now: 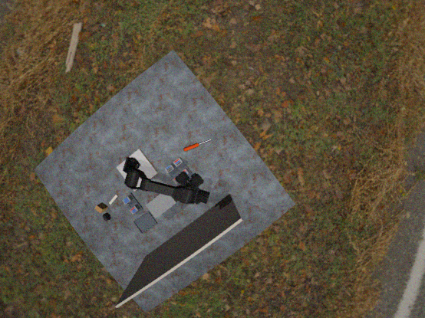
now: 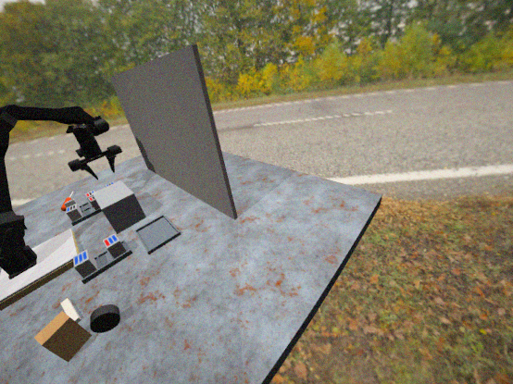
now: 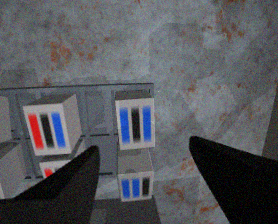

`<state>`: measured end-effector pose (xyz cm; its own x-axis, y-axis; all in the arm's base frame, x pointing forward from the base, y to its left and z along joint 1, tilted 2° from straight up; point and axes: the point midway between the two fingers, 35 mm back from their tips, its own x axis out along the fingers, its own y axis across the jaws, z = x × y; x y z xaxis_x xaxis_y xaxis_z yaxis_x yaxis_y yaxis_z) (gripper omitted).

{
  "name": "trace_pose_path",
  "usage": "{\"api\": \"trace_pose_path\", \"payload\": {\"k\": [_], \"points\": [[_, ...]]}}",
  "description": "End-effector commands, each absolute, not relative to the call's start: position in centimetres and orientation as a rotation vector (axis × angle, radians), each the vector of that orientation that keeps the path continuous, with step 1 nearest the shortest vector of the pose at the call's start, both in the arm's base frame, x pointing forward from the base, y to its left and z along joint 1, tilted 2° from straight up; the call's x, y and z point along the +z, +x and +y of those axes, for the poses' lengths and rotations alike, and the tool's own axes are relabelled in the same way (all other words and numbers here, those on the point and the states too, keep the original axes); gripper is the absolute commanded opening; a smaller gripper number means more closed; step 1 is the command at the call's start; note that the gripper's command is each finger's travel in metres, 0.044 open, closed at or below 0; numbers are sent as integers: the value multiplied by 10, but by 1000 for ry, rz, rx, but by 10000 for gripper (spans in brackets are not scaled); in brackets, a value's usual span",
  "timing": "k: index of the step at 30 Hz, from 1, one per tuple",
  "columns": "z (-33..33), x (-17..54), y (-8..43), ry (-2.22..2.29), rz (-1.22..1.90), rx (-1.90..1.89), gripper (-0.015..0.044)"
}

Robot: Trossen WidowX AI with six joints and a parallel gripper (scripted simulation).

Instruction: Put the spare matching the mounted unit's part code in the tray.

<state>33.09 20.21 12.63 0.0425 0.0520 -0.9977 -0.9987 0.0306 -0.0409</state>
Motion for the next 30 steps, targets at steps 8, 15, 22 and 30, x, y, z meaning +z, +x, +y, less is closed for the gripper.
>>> {"api": "trace_pose_path", "payload": {"k": [8, 15, 22, 30], "points": [[203, 108, 333, -1168, 1159, 1180, 300], [204, 96, 333, -1168, 1159, 1180, 300], [205, 85, 334, -1168, 1159, 1180, 300], [205, 72, 334, -1168, 1159, 1180, 300]]}}
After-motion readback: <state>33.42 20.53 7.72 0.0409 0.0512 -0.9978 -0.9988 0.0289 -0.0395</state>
